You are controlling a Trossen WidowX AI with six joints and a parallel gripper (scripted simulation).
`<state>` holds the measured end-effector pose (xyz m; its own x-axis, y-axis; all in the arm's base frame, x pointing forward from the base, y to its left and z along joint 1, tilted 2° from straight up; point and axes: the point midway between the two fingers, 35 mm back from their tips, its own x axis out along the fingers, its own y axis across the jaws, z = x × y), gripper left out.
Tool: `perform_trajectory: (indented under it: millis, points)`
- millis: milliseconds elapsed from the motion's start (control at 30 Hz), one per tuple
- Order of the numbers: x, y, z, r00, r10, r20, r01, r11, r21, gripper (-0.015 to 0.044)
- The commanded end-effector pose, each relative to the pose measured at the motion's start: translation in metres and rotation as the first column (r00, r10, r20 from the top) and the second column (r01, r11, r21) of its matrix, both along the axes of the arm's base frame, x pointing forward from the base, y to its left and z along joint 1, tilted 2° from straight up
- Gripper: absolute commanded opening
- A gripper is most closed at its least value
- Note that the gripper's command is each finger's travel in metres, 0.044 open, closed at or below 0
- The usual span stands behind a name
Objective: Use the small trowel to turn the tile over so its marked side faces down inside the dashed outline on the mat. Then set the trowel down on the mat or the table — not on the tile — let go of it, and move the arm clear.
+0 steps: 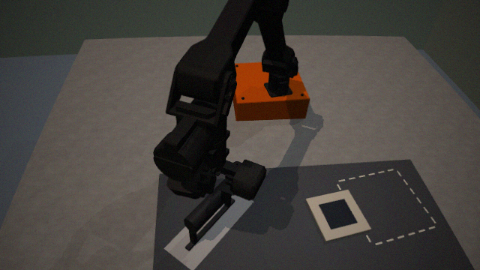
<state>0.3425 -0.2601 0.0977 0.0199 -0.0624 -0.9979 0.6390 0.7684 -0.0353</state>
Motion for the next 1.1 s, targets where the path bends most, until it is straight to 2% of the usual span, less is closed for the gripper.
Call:
perform_trajectory:
  millis: [0,233,500,800,1067]
  points:
    - [-0.0002,0.0004,-0.0001,0.993,0.117,-0.008,-0.117,0.993,0.0,0.027]
    - [-0.0002,0.0005,-0.0001,0.936,0.351,-0.024,-0.351,0.936,-0.001,0.027]
    - [-0.0002,0.0006,-0.0001,0.804,0.593,-0.04,-0.593,0.805,0.003,0.027]
    - [-0.0002,0.0007,-0.0001,0.583,0.81,-0.057,-0.811,0.585,0.012,0.027]
    - [-0.0002,0.0009,0.0,0.339,0.938,-0.07,-0.94,0.341,0.025,0.027]
